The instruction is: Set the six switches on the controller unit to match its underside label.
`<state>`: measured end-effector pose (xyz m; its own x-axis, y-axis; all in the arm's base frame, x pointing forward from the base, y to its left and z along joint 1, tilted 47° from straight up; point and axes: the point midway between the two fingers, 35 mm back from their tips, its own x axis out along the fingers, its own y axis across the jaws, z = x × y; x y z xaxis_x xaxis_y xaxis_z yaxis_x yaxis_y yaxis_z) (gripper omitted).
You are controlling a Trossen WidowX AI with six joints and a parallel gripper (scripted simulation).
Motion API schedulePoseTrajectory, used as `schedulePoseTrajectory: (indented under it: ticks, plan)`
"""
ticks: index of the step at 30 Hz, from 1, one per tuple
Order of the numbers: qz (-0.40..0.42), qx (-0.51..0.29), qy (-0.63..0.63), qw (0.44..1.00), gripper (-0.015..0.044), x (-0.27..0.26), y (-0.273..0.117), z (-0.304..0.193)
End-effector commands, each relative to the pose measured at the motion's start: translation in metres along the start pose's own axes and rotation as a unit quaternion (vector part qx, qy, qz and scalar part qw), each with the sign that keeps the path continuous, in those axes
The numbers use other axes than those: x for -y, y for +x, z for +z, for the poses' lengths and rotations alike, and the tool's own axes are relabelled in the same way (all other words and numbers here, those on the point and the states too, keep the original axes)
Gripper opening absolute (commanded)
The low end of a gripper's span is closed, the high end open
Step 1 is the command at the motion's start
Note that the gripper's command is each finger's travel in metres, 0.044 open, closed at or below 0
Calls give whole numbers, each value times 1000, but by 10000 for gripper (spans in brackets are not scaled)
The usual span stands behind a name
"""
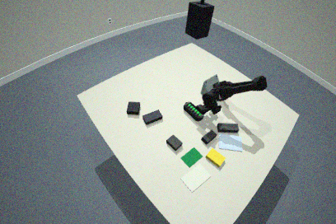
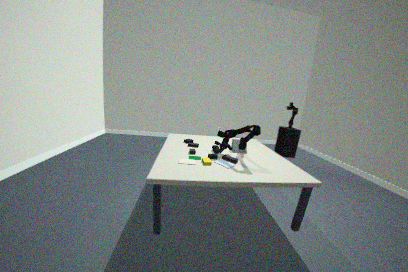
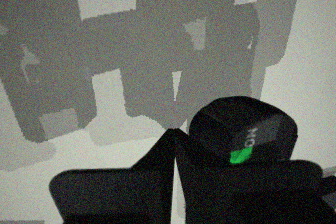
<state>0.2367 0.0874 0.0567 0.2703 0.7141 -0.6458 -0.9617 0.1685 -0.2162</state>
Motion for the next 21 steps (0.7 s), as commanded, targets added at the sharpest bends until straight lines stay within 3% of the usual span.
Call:
schedulePoseTrajectory:
  ticks: [1,21]
  plan:
    - [-1,-2,1,1000,0,2,1,-1]
    - [-1,-2,1,1000,0,24,6,0]
